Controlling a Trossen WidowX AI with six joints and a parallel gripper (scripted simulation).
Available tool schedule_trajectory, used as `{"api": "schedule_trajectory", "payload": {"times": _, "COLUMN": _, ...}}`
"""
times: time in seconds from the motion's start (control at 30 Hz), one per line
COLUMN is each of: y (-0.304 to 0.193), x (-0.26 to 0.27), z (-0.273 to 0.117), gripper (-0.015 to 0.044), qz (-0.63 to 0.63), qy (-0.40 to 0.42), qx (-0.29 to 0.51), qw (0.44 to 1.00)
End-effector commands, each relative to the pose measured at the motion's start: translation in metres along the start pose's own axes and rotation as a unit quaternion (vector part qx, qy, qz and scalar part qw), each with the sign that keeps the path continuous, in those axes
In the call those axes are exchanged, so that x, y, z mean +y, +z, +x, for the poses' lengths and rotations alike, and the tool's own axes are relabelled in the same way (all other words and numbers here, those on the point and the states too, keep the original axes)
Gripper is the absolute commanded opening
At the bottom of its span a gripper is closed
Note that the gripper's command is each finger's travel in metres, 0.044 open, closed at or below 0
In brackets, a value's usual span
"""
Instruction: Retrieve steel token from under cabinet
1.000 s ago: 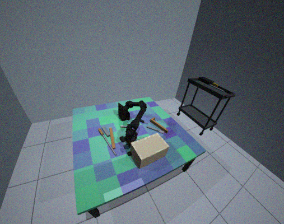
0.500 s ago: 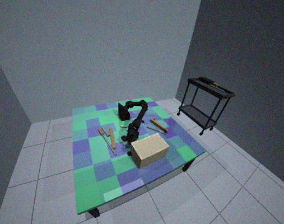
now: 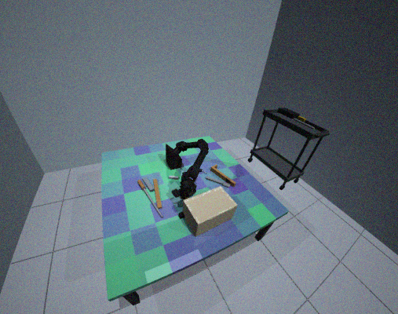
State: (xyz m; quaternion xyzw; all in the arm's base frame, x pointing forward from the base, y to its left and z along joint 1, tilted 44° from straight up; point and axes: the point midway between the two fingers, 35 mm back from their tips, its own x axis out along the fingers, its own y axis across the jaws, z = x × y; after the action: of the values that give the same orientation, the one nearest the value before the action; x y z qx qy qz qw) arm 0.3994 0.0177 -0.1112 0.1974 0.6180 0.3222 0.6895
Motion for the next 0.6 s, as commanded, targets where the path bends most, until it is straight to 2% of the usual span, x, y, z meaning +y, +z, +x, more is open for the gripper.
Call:
{"api": "schedule_trajectory", "payload": {"times": 0.0, "y": 0.001, "x": 0.008, "z": 0.001, "gripper": 0.0, "qz": -0.003, "qy": 0.005, "qx": -0.002, "qw": 1.0}}
{"api": "schedule_trajectory", "payload": {"times": 0.57, "y": 0.001, "x": 0.027, "z": 0.001, "gripper": 0.0, "qz": -0.003, "qy": 0.006, "qx": -0.002, "qw": 1.0}}
